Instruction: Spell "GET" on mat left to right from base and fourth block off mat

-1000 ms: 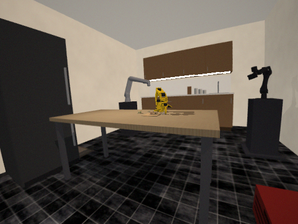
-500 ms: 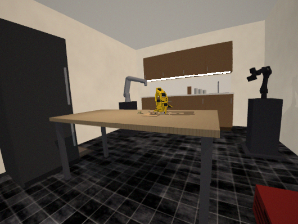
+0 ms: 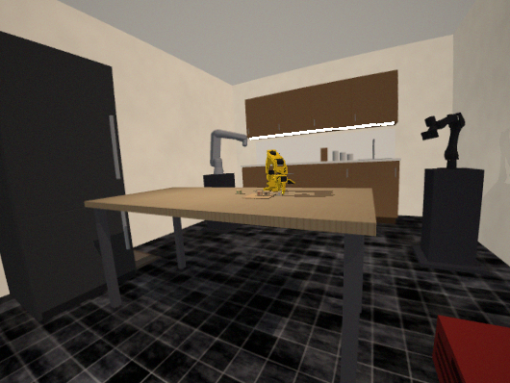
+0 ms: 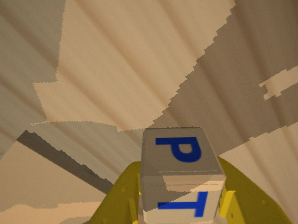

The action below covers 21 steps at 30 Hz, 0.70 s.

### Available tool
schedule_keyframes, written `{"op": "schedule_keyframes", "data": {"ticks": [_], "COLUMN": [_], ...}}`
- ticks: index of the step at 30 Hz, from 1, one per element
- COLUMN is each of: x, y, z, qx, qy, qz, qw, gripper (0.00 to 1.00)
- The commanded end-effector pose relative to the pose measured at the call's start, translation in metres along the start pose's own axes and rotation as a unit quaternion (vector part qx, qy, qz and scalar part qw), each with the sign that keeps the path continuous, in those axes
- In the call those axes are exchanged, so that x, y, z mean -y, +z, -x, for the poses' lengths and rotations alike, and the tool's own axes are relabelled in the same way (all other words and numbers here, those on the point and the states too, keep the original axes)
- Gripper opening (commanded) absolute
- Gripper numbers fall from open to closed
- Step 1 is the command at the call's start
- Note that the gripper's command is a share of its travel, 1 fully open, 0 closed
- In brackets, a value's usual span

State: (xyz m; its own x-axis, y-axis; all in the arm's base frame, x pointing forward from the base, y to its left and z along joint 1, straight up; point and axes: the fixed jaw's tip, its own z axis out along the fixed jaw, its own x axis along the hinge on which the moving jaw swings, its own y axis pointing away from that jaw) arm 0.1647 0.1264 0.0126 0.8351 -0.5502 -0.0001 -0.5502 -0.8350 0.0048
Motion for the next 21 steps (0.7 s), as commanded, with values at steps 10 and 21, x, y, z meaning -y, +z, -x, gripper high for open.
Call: {"op": "schedule_keyframes", "data": {"ticks": [10, 21], "x": [0.009, 0.01], "y": [-0.011, -0.024], "z": [-0.002, -0.002], "qx": [-0.009, -0.009], "qy": [0.0, 0.0], "qz": [-0.03, -0.03], "qw": [1.0, 1.0], "gripper": [0.0, 0.0]}}
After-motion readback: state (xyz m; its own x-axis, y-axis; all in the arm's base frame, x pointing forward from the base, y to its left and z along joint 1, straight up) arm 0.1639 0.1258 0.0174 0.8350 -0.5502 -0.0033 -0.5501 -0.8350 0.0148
